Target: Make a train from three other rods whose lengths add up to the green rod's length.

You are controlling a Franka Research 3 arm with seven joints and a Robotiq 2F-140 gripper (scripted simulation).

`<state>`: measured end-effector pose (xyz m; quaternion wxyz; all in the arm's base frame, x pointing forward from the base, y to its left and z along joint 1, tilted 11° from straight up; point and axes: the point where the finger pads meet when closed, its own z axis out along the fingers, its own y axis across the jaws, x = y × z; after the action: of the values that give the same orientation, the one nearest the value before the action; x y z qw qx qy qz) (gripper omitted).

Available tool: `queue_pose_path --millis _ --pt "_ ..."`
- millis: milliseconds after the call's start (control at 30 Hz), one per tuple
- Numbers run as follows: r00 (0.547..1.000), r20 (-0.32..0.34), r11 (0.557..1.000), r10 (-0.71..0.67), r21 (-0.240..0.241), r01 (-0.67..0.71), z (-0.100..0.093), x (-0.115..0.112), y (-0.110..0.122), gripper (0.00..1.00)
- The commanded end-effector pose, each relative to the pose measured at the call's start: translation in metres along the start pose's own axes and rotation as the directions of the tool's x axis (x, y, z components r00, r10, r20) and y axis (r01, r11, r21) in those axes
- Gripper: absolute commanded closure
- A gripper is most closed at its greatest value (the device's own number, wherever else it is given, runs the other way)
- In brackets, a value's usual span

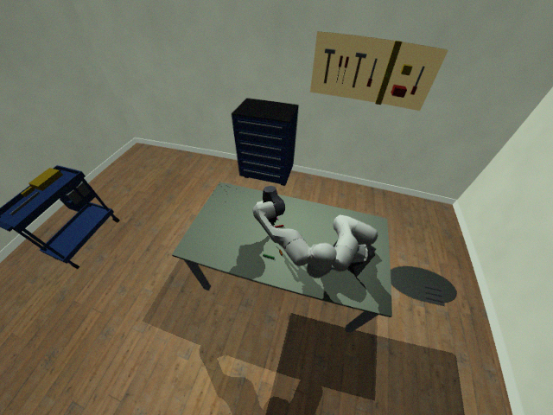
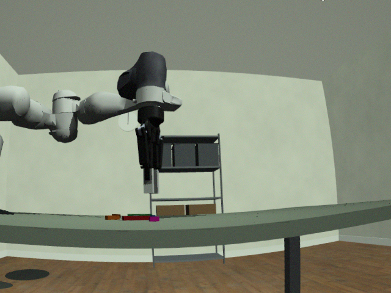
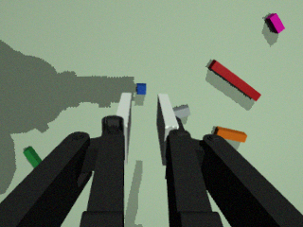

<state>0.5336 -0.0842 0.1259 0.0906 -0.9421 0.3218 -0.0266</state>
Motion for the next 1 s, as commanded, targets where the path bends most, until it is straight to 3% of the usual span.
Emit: queue_pose_path --millis 0,967 --pt "1.000 0.000 1.000 0.003 0.001 -0.003 0.003 0.000 -0.002 0.85" --pt "1.000 0.000 1.000 0.003 0.001 -0.003 0.038 0.000 -0.002 0.85"
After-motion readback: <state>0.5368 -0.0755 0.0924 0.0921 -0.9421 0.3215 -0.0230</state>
